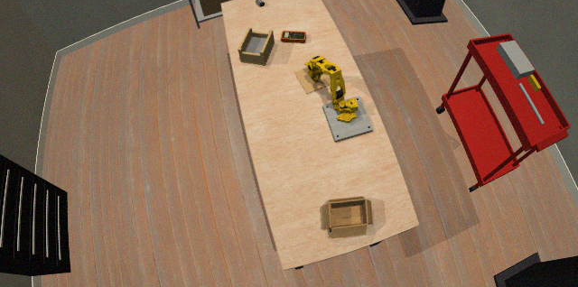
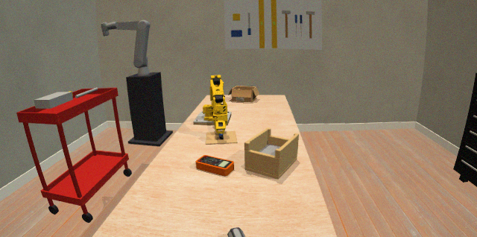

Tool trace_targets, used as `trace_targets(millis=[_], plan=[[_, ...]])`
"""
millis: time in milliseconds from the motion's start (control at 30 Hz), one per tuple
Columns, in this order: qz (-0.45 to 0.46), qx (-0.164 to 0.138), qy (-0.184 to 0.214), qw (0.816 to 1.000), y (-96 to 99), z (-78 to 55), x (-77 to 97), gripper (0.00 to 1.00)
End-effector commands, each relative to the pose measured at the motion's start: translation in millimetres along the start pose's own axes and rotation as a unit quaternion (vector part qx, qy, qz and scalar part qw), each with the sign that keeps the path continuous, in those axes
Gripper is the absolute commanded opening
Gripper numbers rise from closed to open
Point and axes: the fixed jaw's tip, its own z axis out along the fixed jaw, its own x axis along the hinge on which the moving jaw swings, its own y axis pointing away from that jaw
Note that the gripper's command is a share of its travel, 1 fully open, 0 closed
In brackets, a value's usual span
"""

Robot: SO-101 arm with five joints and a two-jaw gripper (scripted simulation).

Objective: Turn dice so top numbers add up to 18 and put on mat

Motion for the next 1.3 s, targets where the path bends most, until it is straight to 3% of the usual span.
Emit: trace_targets(millis=[0,400,1267], plan=[[-0.001,0.0,0.015,1.0,-1.7,6.0,5.5,0.0],[-0.001,0.0,0.015,1.0,-1.7,6.5,5.5,0.0],[-0.001,0.0,0.015,1.0,-1.7,6.5,5.5,0.14]])
